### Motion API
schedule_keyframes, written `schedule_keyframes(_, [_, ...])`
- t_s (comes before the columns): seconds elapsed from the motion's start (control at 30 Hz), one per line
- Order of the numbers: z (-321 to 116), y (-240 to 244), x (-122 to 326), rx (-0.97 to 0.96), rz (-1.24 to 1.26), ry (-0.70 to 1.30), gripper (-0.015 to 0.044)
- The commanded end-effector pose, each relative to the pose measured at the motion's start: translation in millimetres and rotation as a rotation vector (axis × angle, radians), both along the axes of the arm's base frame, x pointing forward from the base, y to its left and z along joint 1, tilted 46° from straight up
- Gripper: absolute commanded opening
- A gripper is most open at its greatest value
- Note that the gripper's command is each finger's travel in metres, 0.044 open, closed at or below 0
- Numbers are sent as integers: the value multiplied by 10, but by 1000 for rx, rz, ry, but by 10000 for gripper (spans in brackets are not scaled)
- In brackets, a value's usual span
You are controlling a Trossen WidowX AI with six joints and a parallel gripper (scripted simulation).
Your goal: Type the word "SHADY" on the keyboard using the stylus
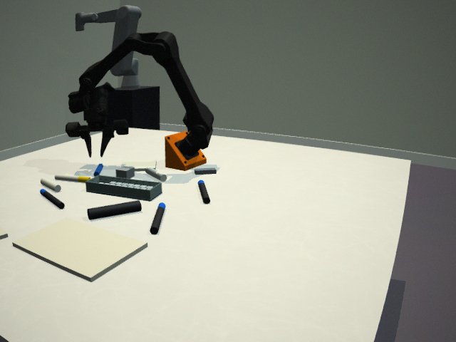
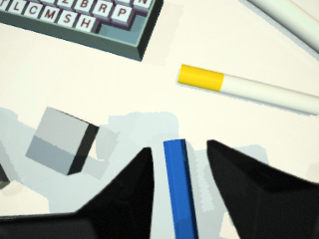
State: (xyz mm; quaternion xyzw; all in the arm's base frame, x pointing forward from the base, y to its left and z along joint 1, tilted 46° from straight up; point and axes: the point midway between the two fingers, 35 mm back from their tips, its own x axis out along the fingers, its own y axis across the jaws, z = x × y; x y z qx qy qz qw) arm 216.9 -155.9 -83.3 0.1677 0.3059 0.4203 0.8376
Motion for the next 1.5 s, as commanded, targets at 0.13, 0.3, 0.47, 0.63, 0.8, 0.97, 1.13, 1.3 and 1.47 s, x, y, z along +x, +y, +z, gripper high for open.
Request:
schedule_keyframes(0.13, [57,-57,-6,13,-9,54,150])
schedule_keyframes(0.3, [20,10,-44,123,-84,482,150])
schedule_keyframes(0.47, [-16,48,-85,182,-219,923,150])
schedule_keyframes(0.63, [-45,56,-123,195,-429,1339,150])
schedule_keyframes(0.8, [-59,43,-141,173,-600,1570,150])
schedule_keyframes(0.97, [-67,24,-155,146,-778,1752,150])
schedule_keyframes(1.13, [-70,3,-164,135,-984,1913,150])
schedule_keyframes(1.3, [-69,-28,-172,117,-1217,2043,150])
schedule_keyframes(1.47, [-63,-64,-175,113,-1477,2139,150])
